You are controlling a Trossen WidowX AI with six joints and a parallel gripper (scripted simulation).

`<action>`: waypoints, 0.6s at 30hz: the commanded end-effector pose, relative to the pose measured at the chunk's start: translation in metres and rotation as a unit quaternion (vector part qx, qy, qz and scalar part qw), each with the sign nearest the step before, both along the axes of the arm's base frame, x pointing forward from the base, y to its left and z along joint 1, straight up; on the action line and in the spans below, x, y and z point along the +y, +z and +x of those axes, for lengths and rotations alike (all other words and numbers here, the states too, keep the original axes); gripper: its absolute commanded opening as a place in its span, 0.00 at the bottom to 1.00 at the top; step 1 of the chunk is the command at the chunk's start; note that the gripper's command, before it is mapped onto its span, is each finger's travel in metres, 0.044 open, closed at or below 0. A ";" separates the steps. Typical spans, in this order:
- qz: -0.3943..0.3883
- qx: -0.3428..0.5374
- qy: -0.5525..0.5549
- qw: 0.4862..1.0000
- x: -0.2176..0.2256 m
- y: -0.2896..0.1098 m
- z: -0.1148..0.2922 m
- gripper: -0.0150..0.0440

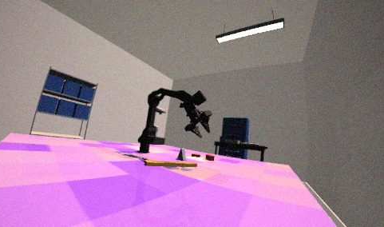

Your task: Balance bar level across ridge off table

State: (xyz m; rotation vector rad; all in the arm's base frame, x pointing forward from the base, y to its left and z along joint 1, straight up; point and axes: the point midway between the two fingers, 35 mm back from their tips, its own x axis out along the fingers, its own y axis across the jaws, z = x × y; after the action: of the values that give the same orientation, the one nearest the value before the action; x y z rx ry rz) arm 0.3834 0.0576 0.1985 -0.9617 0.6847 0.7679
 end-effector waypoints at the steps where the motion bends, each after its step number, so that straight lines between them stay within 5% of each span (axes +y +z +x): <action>1: -0.022 0.034 -0.018 0.999 -0.019 -0.011 0.002 0.79; 18: -0.103 0.241 -0.080 0.962 -0.110 -0.067 -0.021 0.79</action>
State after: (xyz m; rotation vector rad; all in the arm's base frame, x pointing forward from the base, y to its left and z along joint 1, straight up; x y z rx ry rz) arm 0.3656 -0.0395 0.1360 -0.9048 1.2129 0.7971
